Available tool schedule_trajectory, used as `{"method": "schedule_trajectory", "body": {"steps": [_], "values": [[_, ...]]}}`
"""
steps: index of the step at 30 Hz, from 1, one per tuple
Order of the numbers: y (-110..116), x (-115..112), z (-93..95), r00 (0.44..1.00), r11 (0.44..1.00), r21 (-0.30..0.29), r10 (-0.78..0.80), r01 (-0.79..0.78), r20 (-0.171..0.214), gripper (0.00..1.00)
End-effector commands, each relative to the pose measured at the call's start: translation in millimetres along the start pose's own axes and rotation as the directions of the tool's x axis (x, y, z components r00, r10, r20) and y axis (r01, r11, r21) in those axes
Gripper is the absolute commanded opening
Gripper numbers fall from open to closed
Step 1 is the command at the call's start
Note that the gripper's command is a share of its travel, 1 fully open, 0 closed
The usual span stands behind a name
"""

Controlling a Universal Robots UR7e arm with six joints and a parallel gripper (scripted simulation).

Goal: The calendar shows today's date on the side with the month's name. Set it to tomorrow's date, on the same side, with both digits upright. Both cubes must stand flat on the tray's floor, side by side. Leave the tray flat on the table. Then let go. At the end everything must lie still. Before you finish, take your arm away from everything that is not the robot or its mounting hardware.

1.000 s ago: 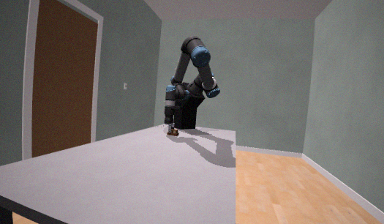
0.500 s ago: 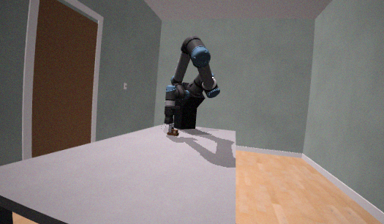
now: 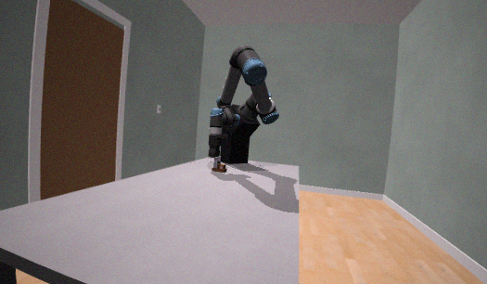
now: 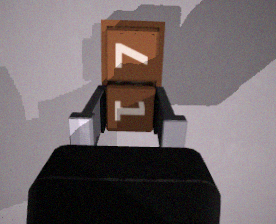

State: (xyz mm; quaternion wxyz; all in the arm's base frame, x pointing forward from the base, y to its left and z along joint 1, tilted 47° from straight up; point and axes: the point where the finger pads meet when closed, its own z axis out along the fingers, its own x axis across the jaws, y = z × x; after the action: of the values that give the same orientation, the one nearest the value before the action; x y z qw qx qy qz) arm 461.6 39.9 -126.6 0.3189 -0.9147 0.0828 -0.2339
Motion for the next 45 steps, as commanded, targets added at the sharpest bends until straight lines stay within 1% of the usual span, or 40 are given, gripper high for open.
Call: {"method": "schedule_trajectory", "body": {"steps": [1, 14, 18, 23, 29, 31, 39, 45], "values": [[0.2, 0.3, -0.3, 1.000, 1.000, 0.000, 0.000, 0.000, -0.001, 0.60], [0.2, 0.3, -2.1, 1.000, 1.000, -0.001, 0.000, 0.000, -0.001, 0.60], [0.2, 0.3, -7.7, 1.000, 1.000, -0.001, 0.000, 0.000, -0.001, 0.60], [0.2, 0.3, -20.6, 1.000, 1.000, -0.001, 0.000, 0.000, -0.001, 0.60], [0.2, 0.3, -42.0, 1.000, 1.000, 0.000, 0.000, 0.000, -0.001, 0.60], [0.2, 0.3, -42.0, 1.000, 1.000, 0.000, 0.000, 0.000, -0.001, 0.60], [0.1, 0.3, -71.7, 1.000, 1.000, 0.000, 0.000, 0.000, -0.001, 0.60], [0.1, 0.3, -88.7, 1.000, 1.000, -0.001, 0.000, 0.000, -0.001, 0.60]]}}
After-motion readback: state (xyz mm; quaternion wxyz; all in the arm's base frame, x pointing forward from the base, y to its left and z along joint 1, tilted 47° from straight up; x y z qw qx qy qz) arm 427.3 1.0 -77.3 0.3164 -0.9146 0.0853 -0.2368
